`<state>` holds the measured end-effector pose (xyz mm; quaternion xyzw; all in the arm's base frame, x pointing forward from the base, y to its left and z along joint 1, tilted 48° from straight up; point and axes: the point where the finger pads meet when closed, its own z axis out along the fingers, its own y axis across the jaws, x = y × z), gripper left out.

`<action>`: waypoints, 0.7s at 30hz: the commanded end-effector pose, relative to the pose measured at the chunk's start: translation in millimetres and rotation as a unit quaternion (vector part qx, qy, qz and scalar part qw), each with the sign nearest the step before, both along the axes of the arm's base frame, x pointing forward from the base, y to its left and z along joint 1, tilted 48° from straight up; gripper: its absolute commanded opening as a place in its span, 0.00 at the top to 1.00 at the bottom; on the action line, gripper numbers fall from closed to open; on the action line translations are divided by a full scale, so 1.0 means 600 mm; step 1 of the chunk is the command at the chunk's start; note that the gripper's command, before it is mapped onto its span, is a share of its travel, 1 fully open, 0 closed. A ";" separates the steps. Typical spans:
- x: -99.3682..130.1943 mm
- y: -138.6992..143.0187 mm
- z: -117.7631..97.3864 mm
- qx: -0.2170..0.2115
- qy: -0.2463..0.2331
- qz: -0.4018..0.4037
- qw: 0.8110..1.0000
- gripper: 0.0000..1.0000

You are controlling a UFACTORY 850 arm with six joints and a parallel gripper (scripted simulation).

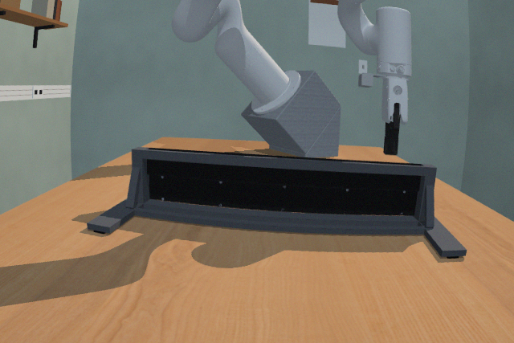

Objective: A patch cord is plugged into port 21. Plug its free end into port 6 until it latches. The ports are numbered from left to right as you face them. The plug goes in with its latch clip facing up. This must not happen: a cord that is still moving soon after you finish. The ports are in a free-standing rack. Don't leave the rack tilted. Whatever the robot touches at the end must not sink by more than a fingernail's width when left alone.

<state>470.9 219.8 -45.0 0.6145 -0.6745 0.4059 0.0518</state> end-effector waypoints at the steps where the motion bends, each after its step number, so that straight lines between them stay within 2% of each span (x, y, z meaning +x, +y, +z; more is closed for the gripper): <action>1: 0.000 0.001 0.001 0.000 0.000 0.001 1.000 1.00; 3: 0.001 -0.002 0.004 -0.010 0.003 0.012 1.000 1.00; 6: 0.005 -0.017 0.025 -0.066 0.018 0.068 0.995 1.00; 9: 0.009 -0.025 0.038 -0.103 0.028 0.104 0.989 1.00; 11: 0.009 -0.025 0.038 -0.103 0.028 0.104 0.989 1.00; 12: 0.012 -0.032 0.054 -0.142 0.038 0.141 0.979 1.00; 15: 0.015 -0.036 0.066 -0.174 0.046 0.170 0.969 1.00; 21: 0.024 -0.041 0.101 -0.262 0.066 0.245 0.931 1.00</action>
